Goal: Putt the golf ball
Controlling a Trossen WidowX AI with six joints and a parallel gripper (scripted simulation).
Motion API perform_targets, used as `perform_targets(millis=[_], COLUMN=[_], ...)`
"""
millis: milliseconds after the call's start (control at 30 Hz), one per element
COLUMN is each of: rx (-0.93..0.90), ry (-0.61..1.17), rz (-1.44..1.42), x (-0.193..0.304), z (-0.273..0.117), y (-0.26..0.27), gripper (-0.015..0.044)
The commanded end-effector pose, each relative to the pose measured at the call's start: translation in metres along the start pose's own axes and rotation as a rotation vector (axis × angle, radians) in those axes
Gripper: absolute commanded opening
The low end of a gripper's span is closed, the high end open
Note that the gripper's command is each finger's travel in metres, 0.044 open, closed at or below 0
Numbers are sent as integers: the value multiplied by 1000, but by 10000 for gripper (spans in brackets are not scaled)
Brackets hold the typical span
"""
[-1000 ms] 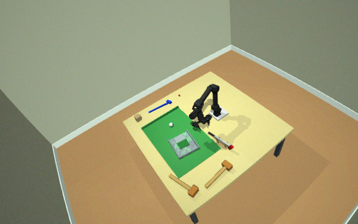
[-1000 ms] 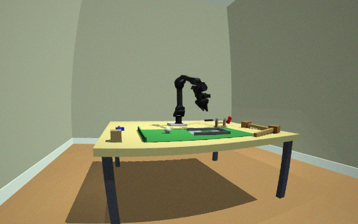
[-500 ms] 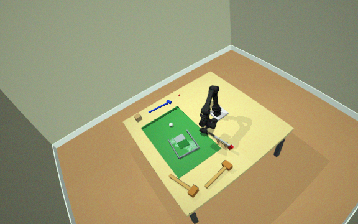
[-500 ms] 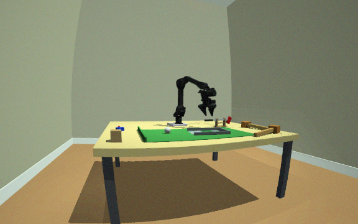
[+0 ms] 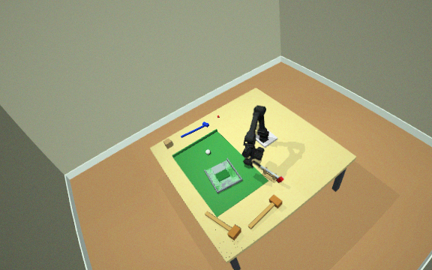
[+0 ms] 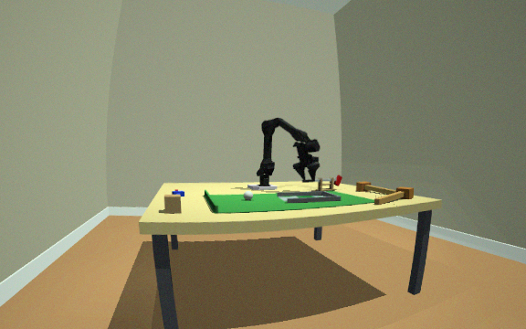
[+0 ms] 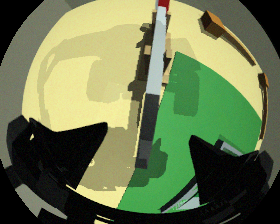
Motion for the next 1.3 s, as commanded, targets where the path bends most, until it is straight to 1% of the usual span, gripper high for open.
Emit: perform_targets(millis=[0,233,667,900,1267], rx=[-14,-14,-14,-14,-9], ry=[8,8,8,8,2], rz=[-1,-1,-1,-1,2], x=[4,5,10,10,9], z=[12,15,34,35,32], y=[3,3,5,5,3], gripper=[440,440,440,440,151])
Point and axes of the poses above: the point midway between the two fingers, 35 mm back from their tips, its own z axis out along the fingers, its own y axis across the jaws, x = y × z, the point moved 6 cm from there along -z, back along the fingers, and after that the axes turned 12 degrees about -z, right-handed, at the moved point
